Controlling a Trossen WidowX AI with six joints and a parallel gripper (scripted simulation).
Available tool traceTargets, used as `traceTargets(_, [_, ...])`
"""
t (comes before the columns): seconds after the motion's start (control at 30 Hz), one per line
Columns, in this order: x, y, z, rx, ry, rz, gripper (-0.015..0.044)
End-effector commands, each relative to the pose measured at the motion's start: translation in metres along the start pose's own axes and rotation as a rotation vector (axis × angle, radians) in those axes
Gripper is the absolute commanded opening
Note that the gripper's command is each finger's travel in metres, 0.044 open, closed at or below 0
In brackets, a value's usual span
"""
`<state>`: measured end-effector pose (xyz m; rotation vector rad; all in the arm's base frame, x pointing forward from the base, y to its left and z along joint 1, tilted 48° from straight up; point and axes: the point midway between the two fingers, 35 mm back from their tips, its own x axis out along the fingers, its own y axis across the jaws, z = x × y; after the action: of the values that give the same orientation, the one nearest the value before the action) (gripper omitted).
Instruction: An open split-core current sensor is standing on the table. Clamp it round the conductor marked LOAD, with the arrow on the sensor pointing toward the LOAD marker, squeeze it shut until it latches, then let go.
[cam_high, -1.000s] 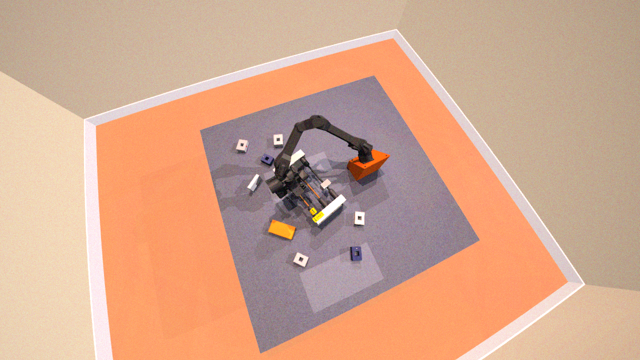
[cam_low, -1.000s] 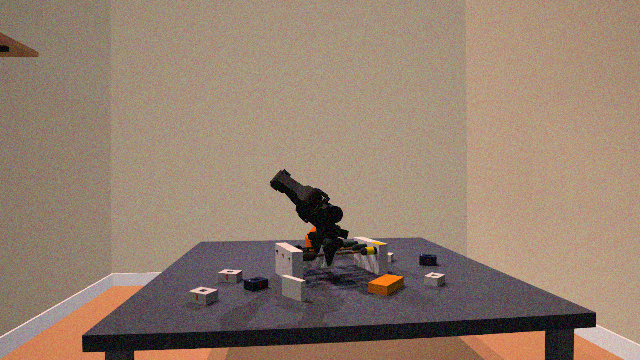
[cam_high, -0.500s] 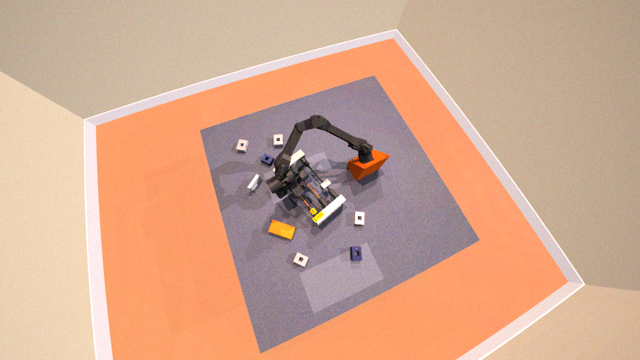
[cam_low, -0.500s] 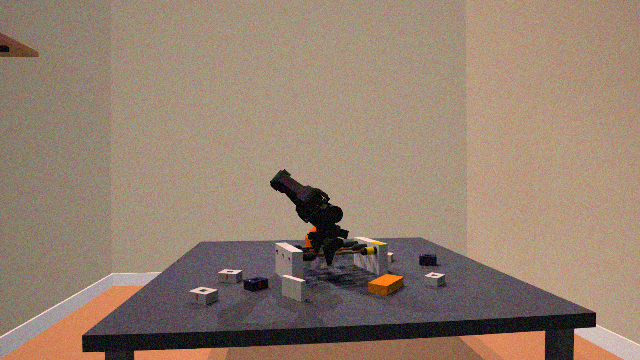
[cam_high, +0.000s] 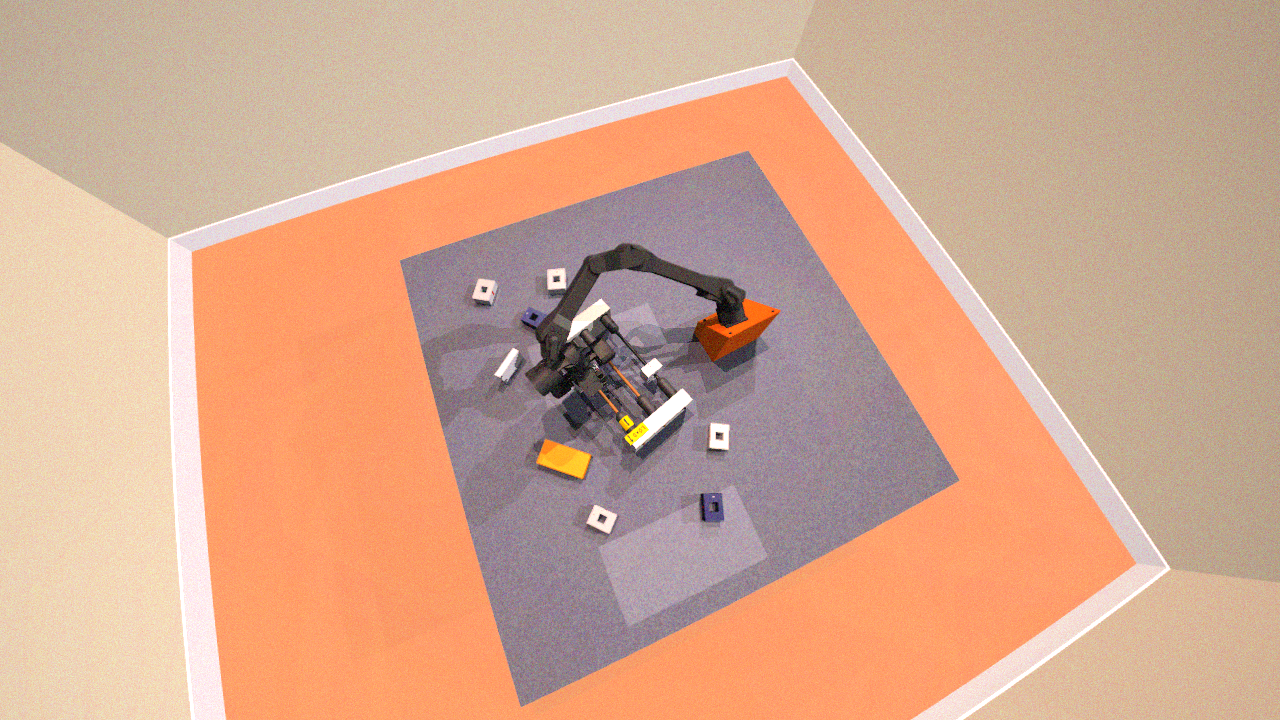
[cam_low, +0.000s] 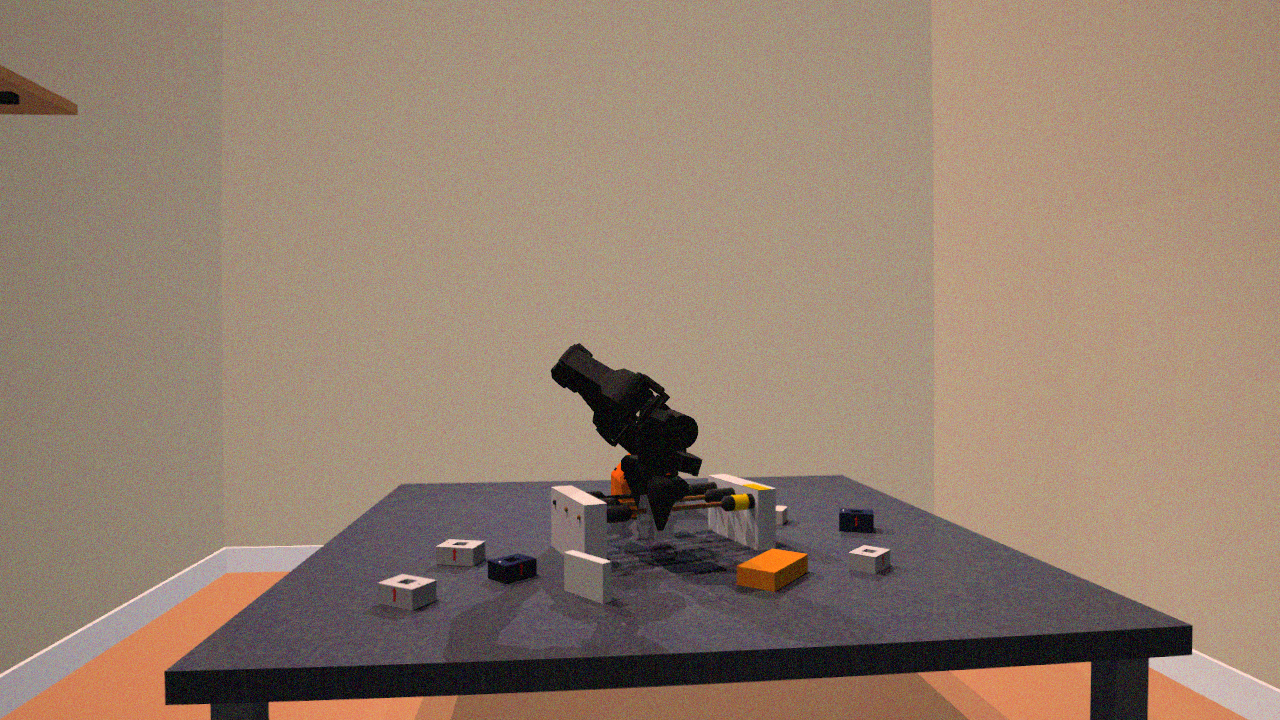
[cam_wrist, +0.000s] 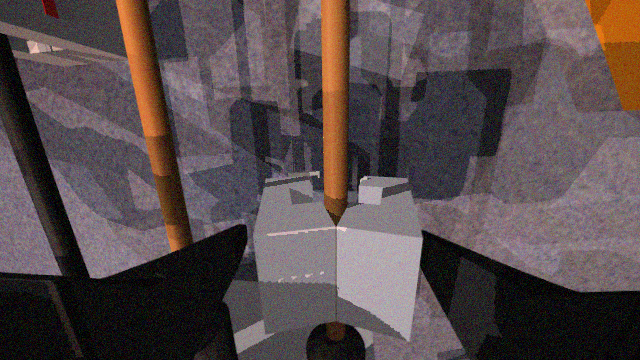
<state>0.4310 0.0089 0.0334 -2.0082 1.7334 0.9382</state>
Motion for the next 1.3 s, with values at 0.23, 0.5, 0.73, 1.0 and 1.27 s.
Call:
traceTargets(0.23, [-0.004,0.002,0.004,0.036,0.003,0.125,0.0440])
traceTargets(0.5, [0.008,0.005,0.005,-0.015,0.011,0.165,0.0440])
traceTargets(0.73, [0.014,0.013,0.005,-0.052,0.015,0.198,0.0440])
traceTargets(1.0, [0.014,0.020,0.005,-0.067,0.017,0.213,0.0440])
traceTargets(1.27, [0.014,0.020,0.005,-0.067,0.017,0.213,0.0440])
